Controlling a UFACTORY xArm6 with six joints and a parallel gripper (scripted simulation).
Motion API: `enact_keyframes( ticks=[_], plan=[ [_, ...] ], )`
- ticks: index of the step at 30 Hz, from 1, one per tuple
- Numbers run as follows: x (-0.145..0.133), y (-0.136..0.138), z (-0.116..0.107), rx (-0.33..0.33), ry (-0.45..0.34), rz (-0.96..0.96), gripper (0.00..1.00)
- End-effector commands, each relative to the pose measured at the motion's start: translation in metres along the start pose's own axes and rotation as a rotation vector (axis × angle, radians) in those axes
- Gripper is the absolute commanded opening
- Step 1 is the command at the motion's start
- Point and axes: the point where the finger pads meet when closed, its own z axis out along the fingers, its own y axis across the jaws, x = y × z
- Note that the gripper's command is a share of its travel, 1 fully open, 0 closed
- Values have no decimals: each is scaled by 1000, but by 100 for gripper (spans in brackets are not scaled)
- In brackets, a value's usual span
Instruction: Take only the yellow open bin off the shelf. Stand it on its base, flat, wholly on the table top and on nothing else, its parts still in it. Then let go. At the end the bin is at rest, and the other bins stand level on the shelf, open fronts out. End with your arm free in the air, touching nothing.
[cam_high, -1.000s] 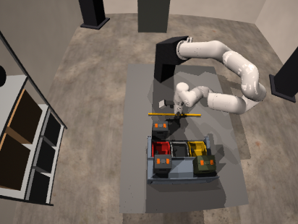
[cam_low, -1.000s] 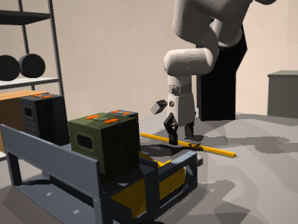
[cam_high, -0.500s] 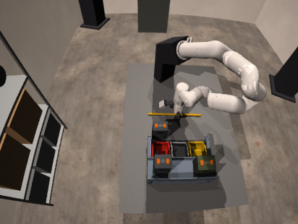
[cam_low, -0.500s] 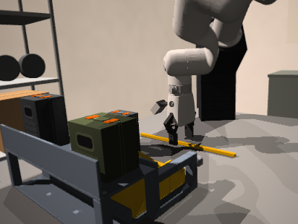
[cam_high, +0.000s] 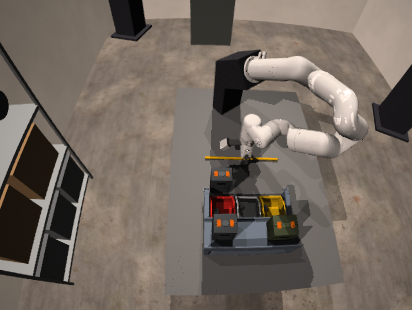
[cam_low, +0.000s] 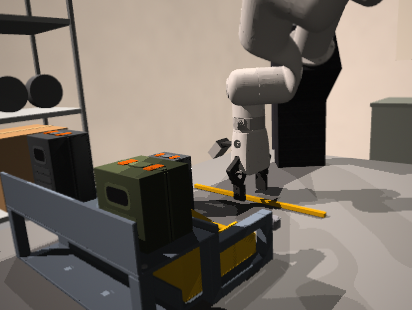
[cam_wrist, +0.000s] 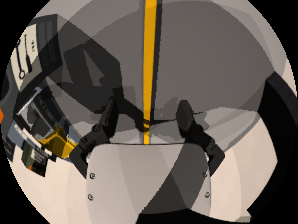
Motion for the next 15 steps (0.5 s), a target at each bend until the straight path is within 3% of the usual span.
enact_keyframes(
  ticks=[1,13,15],
  plan=[
    [0,0,0,0,1,0,100],
    [0,0,0,0,1,0,100],
    [0,0,-20,0,1,0,100]
  ],
)
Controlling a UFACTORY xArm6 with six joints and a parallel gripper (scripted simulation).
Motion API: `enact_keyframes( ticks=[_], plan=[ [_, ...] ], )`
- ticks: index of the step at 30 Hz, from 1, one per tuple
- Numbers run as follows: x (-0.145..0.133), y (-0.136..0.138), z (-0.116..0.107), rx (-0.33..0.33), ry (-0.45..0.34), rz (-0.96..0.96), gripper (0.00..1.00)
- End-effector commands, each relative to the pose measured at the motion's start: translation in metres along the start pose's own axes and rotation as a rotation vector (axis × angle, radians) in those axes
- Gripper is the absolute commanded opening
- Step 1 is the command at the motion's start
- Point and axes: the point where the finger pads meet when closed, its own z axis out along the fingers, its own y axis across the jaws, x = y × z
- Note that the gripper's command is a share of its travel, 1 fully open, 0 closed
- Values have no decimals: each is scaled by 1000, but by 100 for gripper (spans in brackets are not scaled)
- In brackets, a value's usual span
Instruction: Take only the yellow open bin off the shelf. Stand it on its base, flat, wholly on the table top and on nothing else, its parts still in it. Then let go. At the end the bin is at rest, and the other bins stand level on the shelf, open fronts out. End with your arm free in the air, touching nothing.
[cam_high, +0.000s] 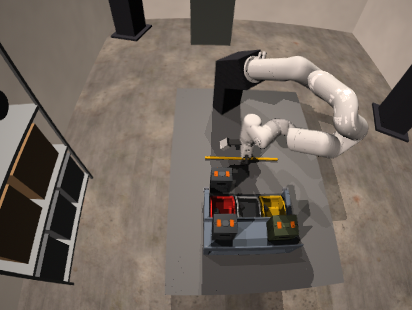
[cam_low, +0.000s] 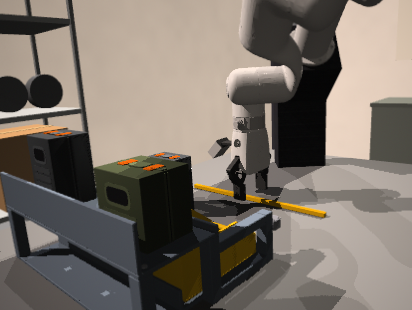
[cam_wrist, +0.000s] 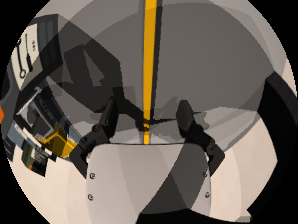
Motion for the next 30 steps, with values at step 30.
enact_keyframes(
  ticks=[30],
  plan=[
    [0,0,-103,0,2,1,100]
  ],
)
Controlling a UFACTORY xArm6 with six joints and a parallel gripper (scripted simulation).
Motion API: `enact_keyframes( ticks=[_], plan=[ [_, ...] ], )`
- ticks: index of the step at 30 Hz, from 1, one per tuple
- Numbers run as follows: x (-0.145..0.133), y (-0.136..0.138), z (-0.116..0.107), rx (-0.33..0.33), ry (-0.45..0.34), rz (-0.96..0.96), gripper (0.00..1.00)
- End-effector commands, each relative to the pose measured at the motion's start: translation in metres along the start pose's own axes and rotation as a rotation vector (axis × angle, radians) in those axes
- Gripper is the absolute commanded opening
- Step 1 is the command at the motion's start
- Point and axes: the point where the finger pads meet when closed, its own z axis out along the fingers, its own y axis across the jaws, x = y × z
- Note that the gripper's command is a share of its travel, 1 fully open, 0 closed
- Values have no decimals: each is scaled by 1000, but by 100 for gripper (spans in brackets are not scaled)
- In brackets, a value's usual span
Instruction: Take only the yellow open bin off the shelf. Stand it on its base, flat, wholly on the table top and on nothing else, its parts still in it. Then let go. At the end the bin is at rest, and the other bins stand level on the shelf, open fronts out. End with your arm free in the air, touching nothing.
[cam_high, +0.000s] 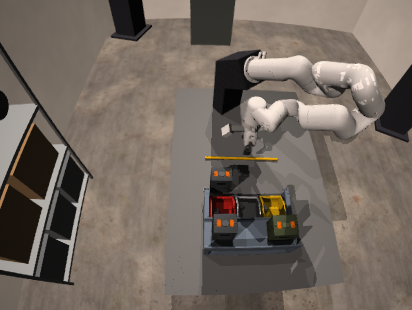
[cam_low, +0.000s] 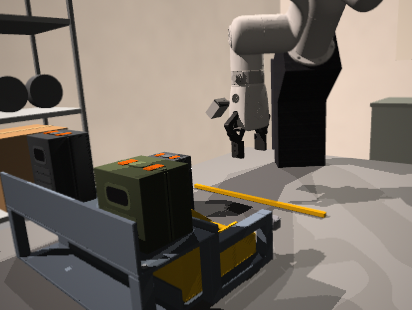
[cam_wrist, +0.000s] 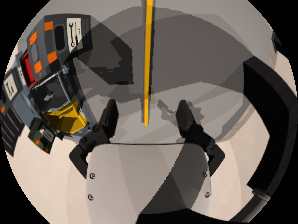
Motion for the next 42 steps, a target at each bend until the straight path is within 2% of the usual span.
enact_keyframes(
  ticks=[1,3,7,19,24,42],
  plan=[
    [0,0,-3,-1,0,1,100],
    [0,0,-7,-1,0,1,100],
    [0,0,-31,-1,0,1,100],
    [0,0,-31,-1,0,1,100],
    [0,0,-21,-1,0,1,100],
    [0,0,-16,-1,0,1,100]
  ],
)
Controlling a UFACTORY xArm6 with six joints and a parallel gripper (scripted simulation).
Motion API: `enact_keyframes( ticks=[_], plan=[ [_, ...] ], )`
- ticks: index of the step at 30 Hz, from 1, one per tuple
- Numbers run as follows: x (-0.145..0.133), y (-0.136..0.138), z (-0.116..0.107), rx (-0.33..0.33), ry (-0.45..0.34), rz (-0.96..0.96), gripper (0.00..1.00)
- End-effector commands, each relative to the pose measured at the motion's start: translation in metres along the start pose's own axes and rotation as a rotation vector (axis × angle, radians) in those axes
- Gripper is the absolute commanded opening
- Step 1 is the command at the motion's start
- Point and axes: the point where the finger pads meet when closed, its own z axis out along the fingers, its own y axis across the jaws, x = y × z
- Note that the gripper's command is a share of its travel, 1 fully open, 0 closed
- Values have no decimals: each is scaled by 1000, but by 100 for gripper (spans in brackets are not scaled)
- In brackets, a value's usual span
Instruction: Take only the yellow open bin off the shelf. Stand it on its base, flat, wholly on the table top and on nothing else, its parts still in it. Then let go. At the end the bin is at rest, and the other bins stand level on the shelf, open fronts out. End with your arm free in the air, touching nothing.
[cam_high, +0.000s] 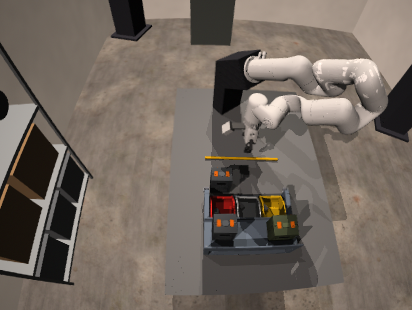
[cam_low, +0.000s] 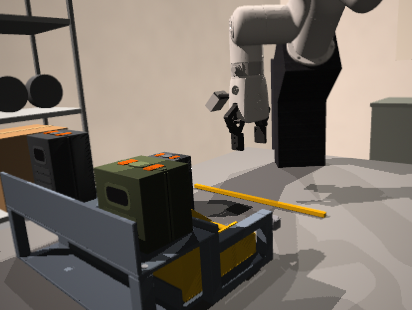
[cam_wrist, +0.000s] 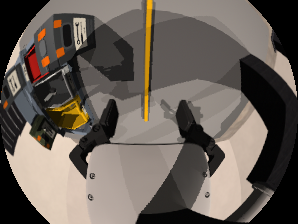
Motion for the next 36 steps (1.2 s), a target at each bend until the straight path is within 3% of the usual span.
enact_keyframes(
  ticks=[1,28,33,36],
  plan=[
    [0,0,2,0,1,0,100],
    [0,0,5,0,1,0,100],
    [-22,-45,5,0,1,0,100],
    [-22,-45,5,0,1,0,100]
  ],
)
